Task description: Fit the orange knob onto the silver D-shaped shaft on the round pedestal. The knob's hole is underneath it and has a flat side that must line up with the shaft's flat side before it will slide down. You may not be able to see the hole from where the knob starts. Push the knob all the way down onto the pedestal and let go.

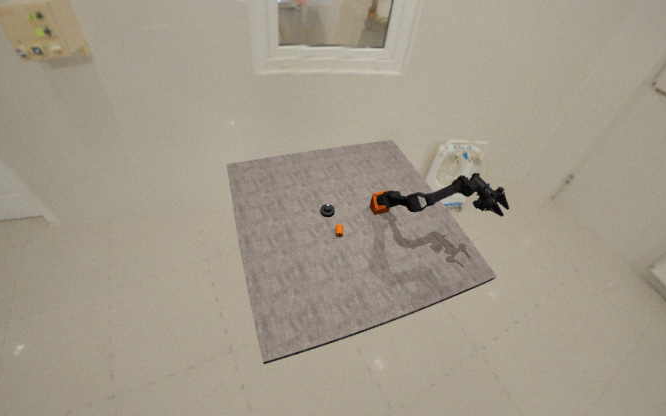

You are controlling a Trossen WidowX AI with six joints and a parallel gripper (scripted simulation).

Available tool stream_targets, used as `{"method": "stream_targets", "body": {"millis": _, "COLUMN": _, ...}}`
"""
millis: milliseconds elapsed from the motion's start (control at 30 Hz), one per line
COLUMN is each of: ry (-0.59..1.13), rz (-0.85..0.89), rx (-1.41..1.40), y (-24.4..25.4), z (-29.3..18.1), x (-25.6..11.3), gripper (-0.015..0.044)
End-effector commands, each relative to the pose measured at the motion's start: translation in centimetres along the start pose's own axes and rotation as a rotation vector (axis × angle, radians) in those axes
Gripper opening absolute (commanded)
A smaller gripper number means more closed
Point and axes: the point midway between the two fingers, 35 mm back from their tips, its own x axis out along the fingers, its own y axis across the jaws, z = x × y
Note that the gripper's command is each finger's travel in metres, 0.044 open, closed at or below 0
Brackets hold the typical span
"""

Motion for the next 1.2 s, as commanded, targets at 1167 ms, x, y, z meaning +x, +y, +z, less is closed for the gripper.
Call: {"method": "stream_targets", "body": {"millis": 1167, "ry": 1.753, "rz": -1.467, "rx": 0.030, "y": 1.5, "z": -10.0, "x": -61.9, "gripper": 0.0440}}
